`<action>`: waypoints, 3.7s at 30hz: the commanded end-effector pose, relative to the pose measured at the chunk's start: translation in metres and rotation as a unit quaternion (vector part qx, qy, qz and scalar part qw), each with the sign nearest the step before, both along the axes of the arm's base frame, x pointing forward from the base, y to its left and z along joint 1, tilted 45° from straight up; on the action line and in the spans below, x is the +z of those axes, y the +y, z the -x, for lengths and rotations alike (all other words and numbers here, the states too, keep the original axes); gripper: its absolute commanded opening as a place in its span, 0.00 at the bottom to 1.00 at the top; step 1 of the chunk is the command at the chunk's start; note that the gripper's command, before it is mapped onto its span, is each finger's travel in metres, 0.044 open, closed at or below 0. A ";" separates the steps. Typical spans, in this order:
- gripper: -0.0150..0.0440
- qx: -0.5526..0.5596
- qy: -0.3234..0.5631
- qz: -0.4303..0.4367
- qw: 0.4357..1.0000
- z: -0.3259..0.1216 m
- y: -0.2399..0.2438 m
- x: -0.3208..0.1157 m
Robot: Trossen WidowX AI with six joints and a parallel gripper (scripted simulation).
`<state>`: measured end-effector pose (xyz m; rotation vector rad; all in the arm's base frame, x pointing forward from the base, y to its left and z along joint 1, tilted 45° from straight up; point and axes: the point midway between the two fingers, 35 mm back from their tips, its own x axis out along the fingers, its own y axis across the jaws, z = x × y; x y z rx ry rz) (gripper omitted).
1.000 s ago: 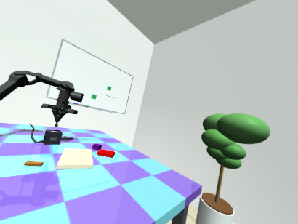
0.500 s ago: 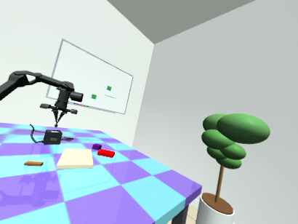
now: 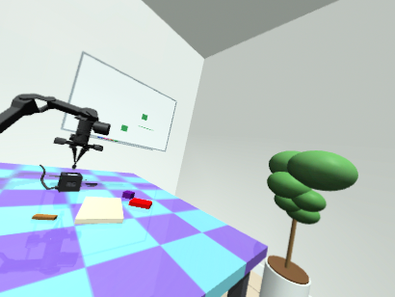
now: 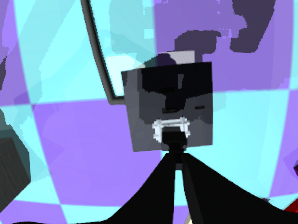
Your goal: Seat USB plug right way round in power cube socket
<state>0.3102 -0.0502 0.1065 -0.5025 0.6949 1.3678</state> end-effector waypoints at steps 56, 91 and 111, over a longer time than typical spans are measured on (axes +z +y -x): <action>0.25 0.015 -0.013 0.015 1.000 -0.001 0.003 -0.006; 0.25 0.024 -0.022 0.024 0.999 -0.001 0.005 -0.010; 0.25 0.030 -0.026 0.030 0.999 -0.001 0.006 -0.012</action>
